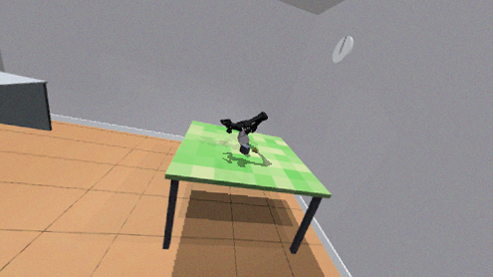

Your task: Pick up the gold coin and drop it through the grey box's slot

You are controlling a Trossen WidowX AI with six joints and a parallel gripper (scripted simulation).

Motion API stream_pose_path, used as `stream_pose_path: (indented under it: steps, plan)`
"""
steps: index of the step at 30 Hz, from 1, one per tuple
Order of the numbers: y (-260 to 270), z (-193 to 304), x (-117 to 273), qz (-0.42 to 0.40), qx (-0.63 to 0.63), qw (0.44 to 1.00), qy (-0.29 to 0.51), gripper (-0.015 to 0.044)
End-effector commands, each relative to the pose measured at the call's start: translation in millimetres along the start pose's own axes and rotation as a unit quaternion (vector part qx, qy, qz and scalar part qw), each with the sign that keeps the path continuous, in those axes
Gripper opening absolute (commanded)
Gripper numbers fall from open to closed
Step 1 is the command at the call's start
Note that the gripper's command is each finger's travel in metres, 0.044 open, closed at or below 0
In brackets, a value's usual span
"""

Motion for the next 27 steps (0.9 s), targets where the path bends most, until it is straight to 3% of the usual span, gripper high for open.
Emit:
stream_pose_path:
  steps: [1,4,9,17,27]
  plan:
    - [0,0,1,-0.001,0.001,1.0,-0.002,0.0374]
    - [2,-2,10,-0.009,0.011,0.999,-0.036,0.0295]
    - [15,-5,51,-0.05,0.045,0.985,-0.161,0.0164]
    - [46,-6,139,-0.135,0.09,0.914,-0.372,0.0161]
    - [98,25,265,-0.273,0.11,0.765,-0.573,0.0161]
Point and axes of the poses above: the point midway between the two fingers, 35 mm back from their tips, its own x axis back along the fingers, its own y axis across the jaws, z = x × y, the point moved 5 cm from there along x, back along the fingers, and after that the axes turned 9 degrees about -x, right-handed, at the moved point
